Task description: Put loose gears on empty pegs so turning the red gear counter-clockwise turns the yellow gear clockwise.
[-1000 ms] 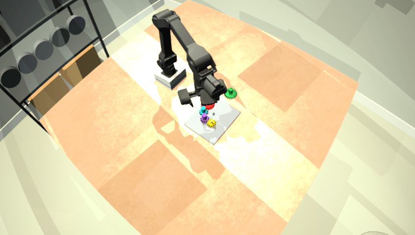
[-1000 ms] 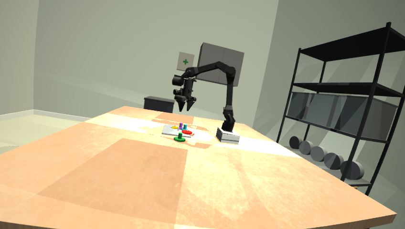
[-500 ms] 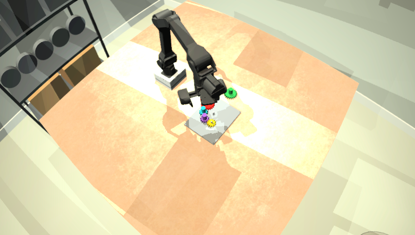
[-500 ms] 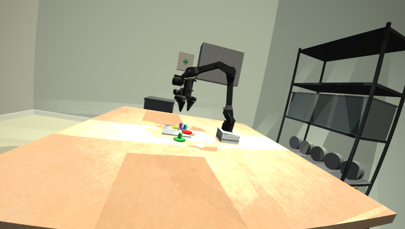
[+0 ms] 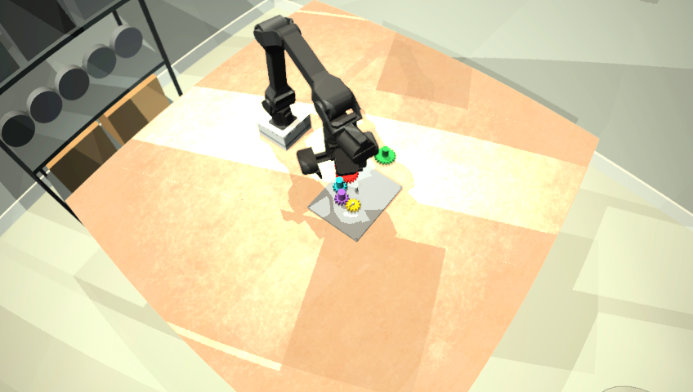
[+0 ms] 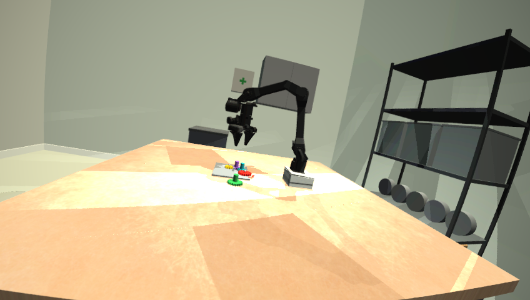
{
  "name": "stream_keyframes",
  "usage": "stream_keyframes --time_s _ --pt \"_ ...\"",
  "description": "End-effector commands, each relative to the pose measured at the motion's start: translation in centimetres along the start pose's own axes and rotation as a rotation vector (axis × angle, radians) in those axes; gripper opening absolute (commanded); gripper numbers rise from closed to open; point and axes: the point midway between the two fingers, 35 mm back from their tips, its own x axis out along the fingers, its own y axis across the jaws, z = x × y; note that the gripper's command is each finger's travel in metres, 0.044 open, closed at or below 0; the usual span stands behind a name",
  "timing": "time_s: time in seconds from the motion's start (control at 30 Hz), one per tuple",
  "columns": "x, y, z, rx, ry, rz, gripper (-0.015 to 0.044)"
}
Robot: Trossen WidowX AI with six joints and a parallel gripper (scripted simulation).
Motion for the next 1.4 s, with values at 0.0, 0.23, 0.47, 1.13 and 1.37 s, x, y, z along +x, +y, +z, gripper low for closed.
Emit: stream_keyframes --time_s 0.0,0.23,0.47,1.13,1.37 --pt "-0.1 0.0 0.0 0.0 -0.001 0.0 0.044" --pt "-0.1 0.0 0.0 0.0 -0.001 0.0 0.044" --pt "-1.0 5.8 -2.3 -0.008 -0.014 0.012 0.044" --pt "-4.4 22.1 -25.1 -0.001 0.017 0.017 0.044" --pt "-4.4 22.1 -25.3 -0.001 0.018 0.017 0.044"
